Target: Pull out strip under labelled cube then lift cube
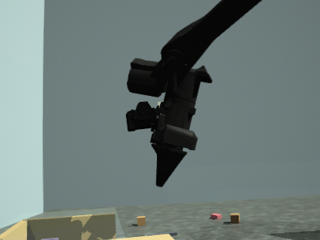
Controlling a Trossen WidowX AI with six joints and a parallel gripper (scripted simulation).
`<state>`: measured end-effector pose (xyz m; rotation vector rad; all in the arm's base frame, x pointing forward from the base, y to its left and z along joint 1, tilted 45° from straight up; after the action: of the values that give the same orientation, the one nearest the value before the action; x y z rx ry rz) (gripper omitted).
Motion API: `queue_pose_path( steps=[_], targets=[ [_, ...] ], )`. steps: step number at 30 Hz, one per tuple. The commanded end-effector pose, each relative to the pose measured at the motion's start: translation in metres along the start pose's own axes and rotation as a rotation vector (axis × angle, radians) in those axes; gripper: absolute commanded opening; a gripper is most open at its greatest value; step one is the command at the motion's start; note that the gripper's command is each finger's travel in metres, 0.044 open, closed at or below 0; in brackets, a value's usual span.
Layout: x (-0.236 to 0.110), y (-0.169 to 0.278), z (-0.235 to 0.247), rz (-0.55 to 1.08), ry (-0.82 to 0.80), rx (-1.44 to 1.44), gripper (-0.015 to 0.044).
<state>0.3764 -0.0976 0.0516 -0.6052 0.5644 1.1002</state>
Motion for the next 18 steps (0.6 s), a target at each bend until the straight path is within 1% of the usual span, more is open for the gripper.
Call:
queue_pose_path(
  steps=[1,11,18],
  targets=[
    [0.037,0.000,0.006,0.297,-0.011,-0.097,0.0000],
    [0.035,0.007,0.006,0.298,-0.011,-0.097,0.0000],
    [0.045,0.009,0.005,0.297,-0.011,-0.097,0.0000]
  ],
)
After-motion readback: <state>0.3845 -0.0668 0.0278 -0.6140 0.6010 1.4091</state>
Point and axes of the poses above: the point midway between the two fingers, 35 mm back from their tips, its own x axis out along the fingers, its own z axis across the jaws, y = z × x, the point moved 3 cm from there along -x, back along the fingers, and after that the axes turned 12 degrees about x, right-handed, at the moved point
